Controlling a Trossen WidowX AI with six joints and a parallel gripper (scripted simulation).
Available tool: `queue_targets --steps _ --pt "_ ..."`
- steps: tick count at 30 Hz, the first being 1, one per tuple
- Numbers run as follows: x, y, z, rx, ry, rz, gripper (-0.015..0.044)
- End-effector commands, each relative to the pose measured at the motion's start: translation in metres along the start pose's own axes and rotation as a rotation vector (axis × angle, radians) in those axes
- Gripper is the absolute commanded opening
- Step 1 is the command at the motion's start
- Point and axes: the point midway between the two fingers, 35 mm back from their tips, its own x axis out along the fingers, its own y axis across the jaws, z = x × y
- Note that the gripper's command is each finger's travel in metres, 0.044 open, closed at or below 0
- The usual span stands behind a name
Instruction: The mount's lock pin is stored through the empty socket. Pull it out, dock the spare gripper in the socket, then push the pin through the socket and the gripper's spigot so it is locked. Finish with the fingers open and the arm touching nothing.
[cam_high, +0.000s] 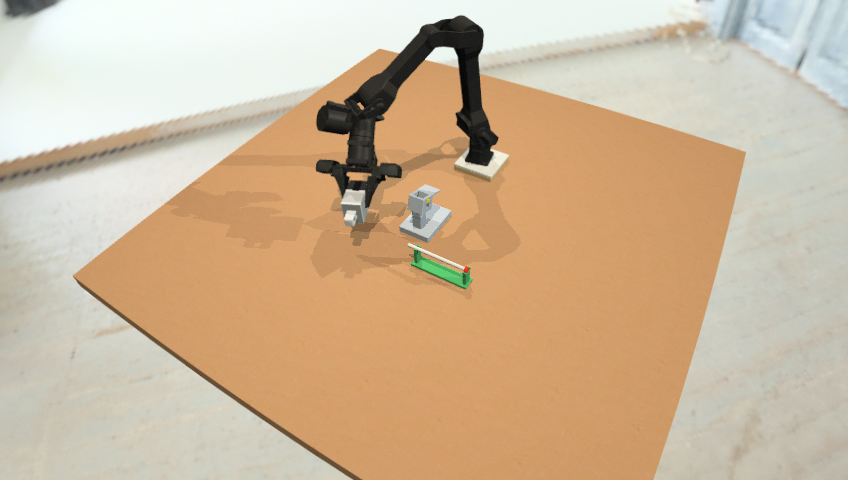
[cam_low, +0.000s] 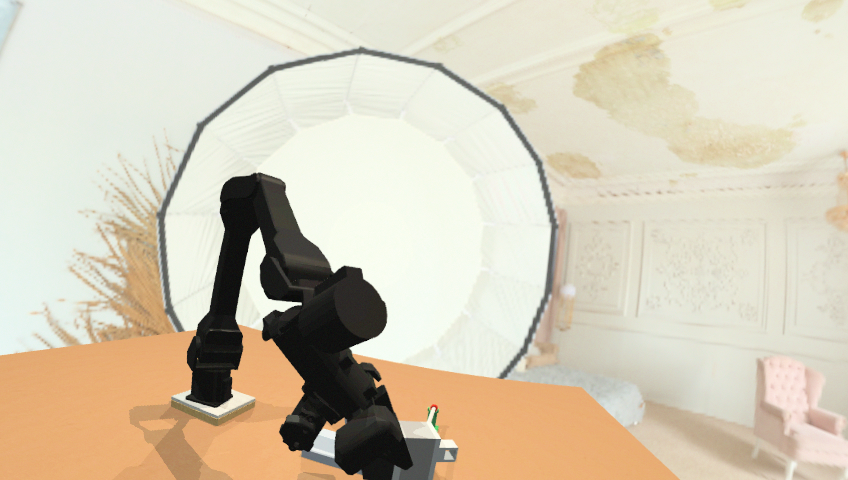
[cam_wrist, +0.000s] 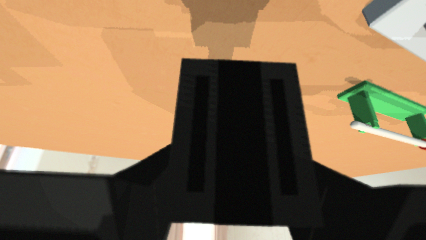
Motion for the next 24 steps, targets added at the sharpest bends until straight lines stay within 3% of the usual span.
queue_targets --steps 1,6,18,24 --pt "-0.018 0.0 -0.019 -0.014 0.013 0.008 0.0" --pt "-0.037 -0.005 -0.033 -0.014 0.013 0.008 0.0" --pt "-0.033 -0.005 -0.028 -0.012 0.005 0.007 0.0" --pt "-0.038 -0.016 -0.033 -0.182 -0.002 0.026 0.0"
